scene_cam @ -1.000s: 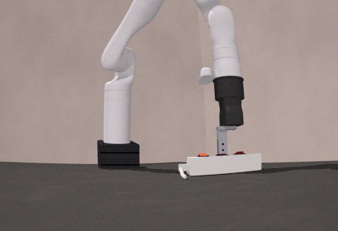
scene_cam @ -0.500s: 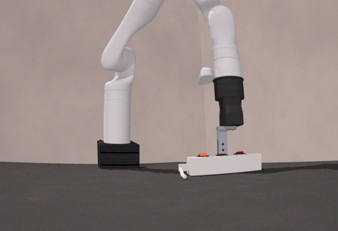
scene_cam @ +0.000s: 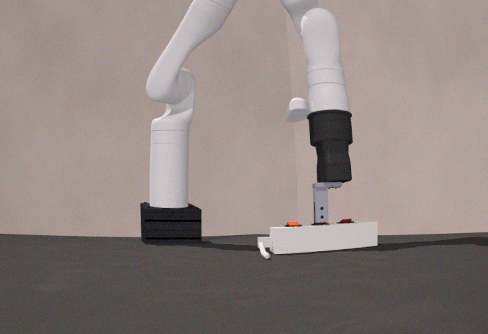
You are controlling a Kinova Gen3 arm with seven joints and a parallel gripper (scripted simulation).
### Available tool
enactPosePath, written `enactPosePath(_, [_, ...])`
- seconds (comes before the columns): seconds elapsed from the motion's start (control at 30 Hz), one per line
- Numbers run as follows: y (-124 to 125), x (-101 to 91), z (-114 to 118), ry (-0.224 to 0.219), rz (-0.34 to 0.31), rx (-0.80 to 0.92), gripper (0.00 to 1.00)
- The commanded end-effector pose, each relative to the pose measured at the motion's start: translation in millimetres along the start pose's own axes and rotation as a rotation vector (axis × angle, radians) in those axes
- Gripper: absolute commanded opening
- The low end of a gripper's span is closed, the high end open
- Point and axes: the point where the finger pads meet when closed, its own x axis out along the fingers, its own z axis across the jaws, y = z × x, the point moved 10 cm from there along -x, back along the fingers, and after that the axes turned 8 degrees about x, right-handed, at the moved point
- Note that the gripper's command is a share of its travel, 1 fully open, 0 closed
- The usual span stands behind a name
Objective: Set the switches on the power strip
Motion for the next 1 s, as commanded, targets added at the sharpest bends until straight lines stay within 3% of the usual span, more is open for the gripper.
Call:
enactPosePath(0.0, [-0.1, 1.2, 0.1, -0.001, 0.001, 0.0, 0.0])
enactPosePath(0.33, [-0.1, -1.3, 0.1, -0.001, 0.001, 0.0, 0.0])
enactPosePath(0.97, [-0.1, -37.8, 0.0, -0.001, 0.001, 0.0, 0.0])
